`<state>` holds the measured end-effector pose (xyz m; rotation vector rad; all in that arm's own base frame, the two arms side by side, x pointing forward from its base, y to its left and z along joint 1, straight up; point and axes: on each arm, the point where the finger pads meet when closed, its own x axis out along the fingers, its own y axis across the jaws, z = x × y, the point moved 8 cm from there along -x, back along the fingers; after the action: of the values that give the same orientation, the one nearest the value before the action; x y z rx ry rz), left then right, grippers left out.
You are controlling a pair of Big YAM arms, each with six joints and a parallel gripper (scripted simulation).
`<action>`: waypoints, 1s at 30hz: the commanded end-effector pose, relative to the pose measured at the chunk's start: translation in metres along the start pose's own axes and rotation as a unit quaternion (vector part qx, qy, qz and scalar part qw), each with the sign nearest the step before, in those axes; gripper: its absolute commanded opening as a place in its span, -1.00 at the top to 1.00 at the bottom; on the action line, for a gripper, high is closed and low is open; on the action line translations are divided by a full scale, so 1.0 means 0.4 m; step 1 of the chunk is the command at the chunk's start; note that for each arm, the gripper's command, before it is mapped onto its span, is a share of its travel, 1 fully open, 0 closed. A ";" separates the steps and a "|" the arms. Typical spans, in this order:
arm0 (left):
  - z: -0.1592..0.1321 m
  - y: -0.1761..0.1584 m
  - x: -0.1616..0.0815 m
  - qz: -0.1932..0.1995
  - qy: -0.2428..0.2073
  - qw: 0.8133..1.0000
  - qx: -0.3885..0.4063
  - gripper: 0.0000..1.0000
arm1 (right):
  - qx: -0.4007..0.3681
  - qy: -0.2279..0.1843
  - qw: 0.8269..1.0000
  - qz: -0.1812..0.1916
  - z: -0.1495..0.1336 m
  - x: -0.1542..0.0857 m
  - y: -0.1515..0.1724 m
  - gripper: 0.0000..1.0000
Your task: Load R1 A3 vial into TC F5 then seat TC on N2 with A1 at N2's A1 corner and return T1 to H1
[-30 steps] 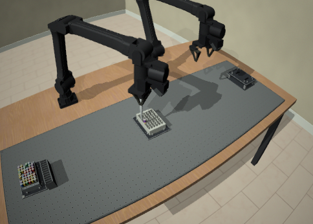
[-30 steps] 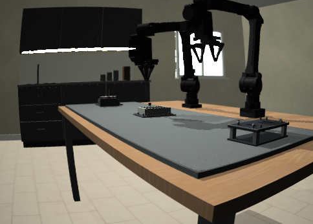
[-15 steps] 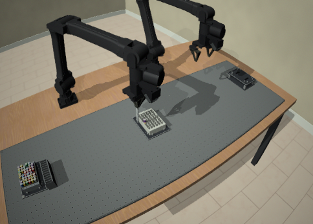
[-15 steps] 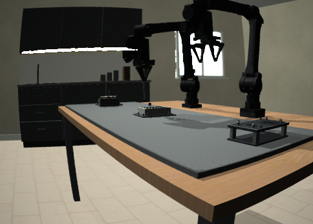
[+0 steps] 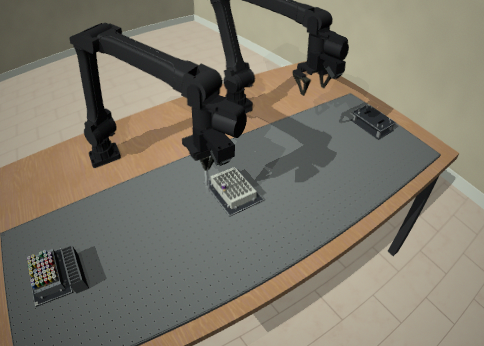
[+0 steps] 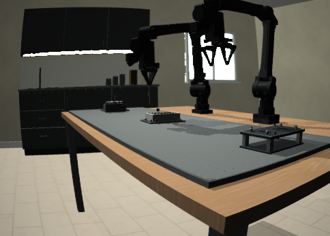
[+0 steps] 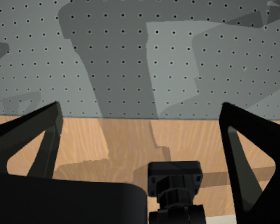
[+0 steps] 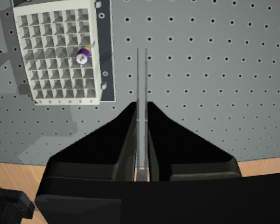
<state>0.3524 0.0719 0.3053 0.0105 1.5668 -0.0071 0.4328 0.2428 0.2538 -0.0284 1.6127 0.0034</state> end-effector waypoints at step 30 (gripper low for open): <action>0.014 0.000 -0.036 0.003 -0.016 1.000 0.008 -1.00 | 0.003 -0.012 1.000 0.014 0.024 -0.026 -0.137 0.86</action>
<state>0.3524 0.0719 0.3053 0.0105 1.5668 -0.0071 0.4436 0.1988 0.2543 -0.0111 1.6164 0.0039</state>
